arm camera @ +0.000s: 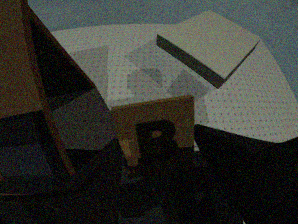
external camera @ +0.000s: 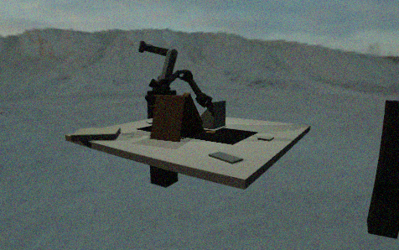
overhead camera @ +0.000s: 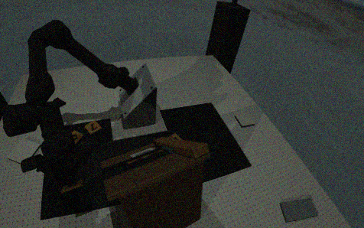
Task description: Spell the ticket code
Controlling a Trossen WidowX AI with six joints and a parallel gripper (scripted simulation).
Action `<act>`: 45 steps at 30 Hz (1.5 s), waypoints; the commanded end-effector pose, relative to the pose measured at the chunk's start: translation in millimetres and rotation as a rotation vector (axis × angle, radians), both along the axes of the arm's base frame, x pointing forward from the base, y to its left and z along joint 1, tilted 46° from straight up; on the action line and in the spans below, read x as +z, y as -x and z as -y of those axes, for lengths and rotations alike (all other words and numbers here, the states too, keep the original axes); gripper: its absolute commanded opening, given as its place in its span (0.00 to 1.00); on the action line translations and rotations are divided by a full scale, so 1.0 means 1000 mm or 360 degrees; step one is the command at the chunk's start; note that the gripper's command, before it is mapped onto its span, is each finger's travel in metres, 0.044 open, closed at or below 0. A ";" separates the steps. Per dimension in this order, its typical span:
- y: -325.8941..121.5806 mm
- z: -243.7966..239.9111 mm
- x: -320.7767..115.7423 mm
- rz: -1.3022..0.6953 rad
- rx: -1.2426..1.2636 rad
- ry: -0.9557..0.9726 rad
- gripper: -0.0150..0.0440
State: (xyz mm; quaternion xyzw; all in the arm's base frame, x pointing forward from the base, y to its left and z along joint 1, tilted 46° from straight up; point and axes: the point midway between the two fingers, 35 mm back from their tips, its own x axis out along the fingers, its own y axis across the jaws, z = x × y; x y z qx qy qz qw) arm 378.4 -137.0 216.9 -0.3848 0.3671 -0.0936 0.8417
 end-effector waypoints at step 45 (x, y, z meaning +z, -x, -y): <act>0.005 -0.017 -0.022 -0.0015 -0.0007 -0.0006 0.25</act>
